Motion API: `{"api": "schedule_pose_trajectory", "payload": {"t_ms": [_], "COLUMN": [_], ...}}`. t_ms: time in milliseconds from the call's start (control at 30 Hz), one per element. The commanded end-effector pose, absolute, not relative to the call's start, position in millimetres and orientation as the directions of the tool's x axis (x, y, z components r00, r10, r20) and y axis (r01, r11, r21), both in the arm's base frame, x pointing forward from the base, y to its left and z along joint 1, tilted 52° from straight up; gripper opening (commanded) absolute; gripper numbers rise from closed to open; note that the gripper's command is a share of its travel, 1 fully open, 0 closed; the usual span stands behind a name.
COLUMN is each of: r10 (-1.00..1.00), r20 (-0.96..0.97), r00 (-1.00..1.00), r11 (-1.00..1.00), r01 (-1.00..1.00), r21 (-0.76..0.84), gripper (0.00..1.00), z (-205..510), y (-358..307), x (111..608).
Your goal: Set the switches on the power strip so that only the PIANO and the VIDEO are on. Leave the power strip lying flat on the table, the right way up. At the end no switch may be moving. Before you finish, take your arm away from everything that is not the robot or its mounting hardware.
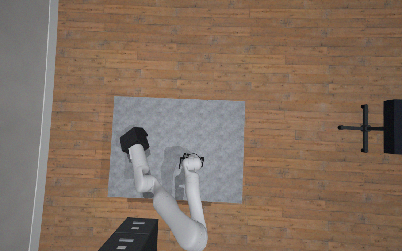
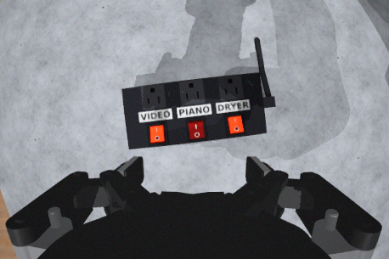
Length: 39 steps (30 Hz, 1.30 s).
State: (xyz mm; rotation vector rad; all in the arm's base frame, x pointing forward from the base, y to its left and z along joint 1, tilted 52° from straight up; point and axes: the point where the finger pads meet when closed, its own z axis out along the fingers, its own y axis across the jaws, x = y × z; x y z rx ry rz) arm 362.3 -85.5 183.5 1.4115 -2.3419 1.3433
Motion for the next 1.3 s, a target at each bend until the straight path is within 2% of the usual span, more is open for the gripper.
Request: {"api": "schedule_pose_trajectory", "payload": {"t_ms": [0, 600, 1000, 1267], "r10": [-0.67, -0.672, -0.72, -0.724], "r20": [0.48, 0.483, 0.589, 0.601], "r00": [-0.567, -0.562, -0.367, -0.339], "r11": [0.183, 0.178, 0.01, -0.012], "r01": [-0.753, -0.755, -0.854, -0.865], "r21": [-0.633, -0.63, -0.52, -0.502], "gripper": [1.0, 1.0, 1.0, 1.0], "z": [184, 186, 250, 255], "y": [-85, -85, -89, -92], "x": [362, 361, 297, 288]}}
